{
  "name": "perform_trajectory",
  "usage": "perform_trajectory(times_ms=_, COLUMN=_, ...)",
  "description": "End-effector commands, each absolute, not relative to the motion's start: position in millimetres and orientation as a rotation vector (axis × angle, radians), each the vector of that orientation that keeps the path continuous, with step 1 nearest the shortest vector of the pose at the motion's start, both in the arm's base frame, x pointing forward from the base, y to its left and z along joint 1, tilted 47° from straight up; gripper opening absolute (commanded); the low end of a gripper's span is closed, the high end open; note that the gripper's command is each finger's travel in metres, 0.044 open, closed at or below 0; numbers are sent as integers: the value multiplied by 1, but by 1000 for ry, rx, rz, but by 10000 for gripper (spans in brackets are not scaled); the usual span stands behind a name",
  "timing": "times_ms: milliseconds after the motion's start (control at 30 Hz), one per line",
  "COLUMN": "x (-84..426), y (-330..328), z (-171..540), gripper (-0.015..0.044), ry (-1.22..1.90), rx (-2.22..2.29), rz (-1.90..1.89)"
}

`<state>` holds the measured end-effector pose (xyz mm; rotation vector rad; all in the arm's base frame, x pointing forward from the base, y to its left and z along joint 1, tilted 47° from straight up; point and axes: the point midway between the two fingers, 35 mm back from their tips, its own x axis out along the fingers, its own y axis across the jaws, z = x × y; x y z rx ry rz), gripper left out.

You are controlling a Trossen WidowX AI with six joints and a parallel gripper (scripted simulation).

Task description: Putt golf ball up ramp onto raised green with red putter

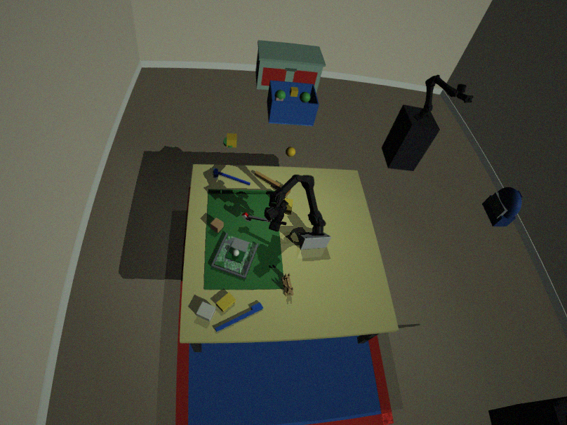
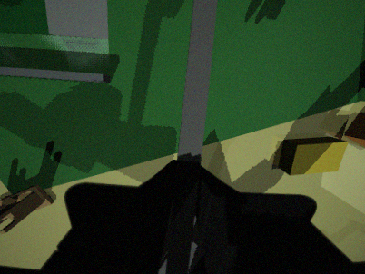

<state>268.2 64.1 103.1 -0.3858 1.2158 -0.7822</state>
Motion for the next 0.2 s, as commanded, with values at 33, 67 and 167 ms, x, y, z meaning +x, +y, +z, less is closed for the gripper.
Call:
perform_trajectory(times_ms=33, x=268, y=65, z=103, gripper=0, ry=1213, rx=-388, rz=-776)
perform_trajectory(times_ms=67, x=268, y=65, z=103, gripper=0, ry=1213, rx=-388, rz=-776)
perform_trajectory(times_ms=167, x=268, y=65, z=103, gripper=0, ry=1213, rx=-388, rz=-776)
